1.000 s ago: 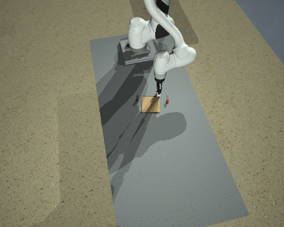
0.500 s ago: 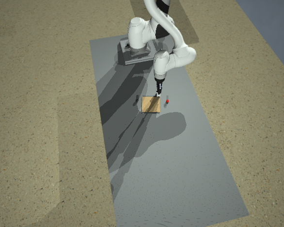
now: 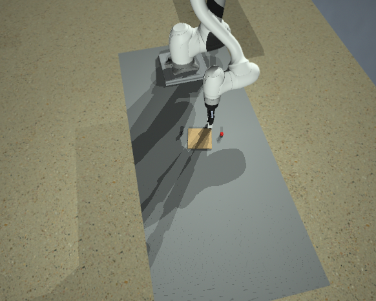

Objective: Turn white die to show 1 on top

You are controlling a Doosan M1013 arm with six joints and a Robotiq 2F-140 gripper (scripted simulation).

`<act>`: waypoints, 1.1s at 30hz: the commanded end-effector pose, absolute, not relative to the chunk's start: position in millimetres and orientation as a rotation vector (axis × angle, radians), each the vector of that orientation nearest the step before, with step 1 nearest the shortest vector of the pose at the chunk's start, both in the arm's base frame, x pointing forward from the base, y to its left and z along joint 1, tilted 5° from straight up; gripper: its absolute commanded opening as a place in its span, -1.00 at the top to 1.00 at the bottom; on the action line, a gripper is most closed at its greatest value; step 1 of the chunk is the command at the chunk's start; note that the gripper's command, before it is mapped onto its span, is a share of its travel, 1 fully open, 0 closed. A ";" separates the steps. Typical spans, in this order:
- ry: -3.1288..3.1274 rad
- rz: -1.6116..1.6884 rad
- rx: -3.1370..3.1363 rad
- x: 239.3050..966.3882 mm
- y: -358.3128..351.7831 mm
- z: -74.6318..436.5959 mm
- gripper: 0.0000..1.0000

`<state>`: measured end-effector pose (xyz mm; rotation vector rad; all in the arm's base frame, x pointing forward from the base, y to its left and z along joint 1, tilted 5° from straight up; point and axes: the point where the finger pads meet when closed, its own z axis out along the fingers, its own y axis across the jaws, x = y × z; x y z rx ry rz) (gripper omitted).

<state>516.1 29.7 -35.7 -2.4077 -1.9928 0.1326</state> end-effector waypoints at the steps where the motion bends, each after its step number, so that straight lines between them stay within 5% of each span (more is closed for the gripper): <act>1: -1.993 0.132 -2.408 516.1 29.7 -35.7 0.63; 2: -1.993 0.132 -2.408 516.1 29.7 -35.7 0.87; 33: -1.993 0.132 -2.408 516.1 29.7 -35.7 0.87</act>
